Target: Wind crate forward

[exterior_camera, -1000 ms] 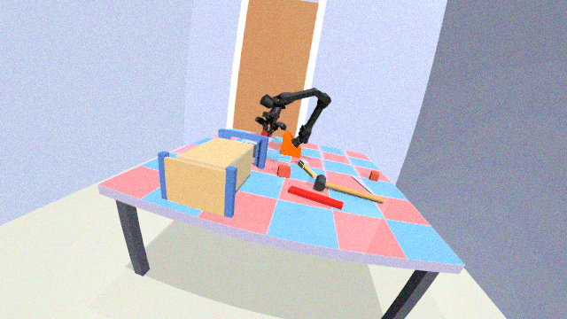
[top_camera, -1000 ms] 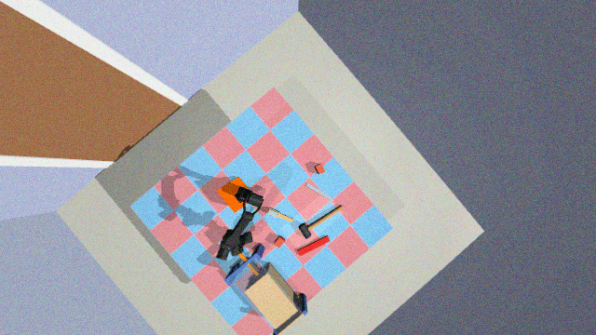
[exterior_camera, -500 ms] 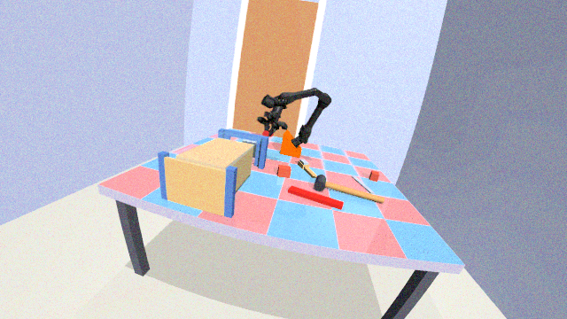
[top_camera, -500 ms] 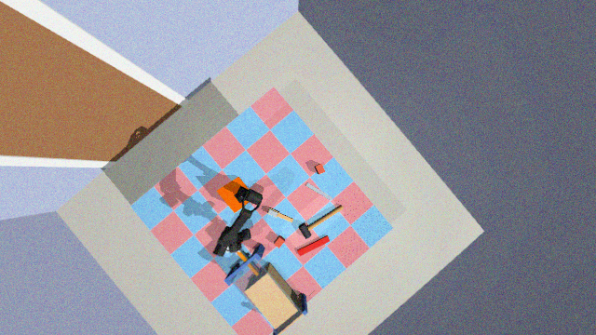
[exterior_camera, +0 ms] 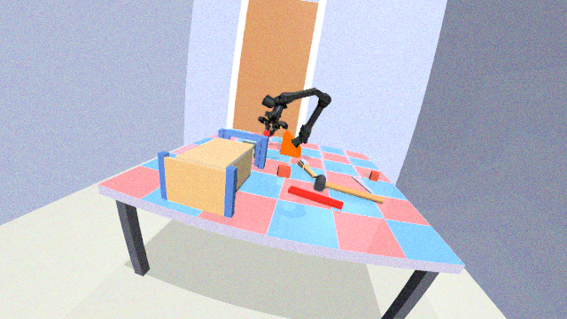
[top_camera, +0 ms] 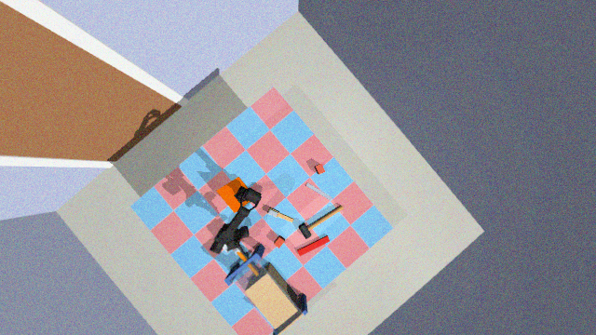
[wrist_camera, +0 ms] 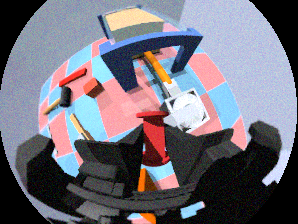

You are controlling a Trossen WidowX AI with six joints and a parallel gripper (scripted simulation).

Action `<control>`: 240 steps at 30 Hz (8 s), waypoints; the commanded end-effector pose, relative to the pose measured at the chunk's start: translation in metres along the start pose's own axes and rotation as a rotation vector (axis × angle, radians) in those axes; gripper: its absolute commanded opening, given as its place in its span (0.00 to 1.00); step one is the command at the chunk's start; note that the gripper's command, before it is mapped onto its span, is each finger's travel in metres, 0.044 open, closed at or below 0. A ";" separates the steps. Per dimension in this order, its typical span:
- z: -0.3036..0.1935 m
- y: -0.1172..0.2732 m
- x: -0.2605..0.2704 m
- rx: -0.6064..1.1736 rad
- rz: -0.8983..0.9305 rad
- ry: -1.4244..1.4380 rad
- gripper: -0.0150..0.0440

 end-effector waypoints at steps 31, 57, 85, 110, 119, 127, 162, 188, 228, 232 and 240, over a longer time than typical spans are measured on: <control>-0.027 0.014 -0.038 0.018 -0.026 -0.009 0.25; -0.033 0.021 -0.070 0.018 -0.029 -0.009 0.25; -0.029 0.024 -0.106 0.018 -0.032 -0.008 0.25; -0.016 0.023 -0.134 0.016 -0.034 -0.007 0.25; -0.009 0.021 -0.144 0.016 -0.035 -0.007 0.25; 0.010 0.015 -0.161 0.014 -0.036 -0.006 0.25; 0.049 -0.001 -0.177 0.011 -0.036 -0.003 0.25; 0.079 -0.015 -0.176 0.009 -0.035 -0.002 0.25; 0.120 -0.037 -0.154 0.007 -0.032 0.001 0.25; 0.124 -0.039 -0.150 0.007 -0.032 0.001 0.25; 0.130 -0.043 -0.143 0.007 -0.031 0.001 0.25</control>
Point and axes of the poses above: the point midway between the two fingers, 35 mm back from their tips, its own y axis back along the fingers, its own x axis across the jaws, z = x × y, the point moved 8 cm from there along y, back along the fingers, and after that the axes turned 13 degrees about -y, right-handed, at the moved point
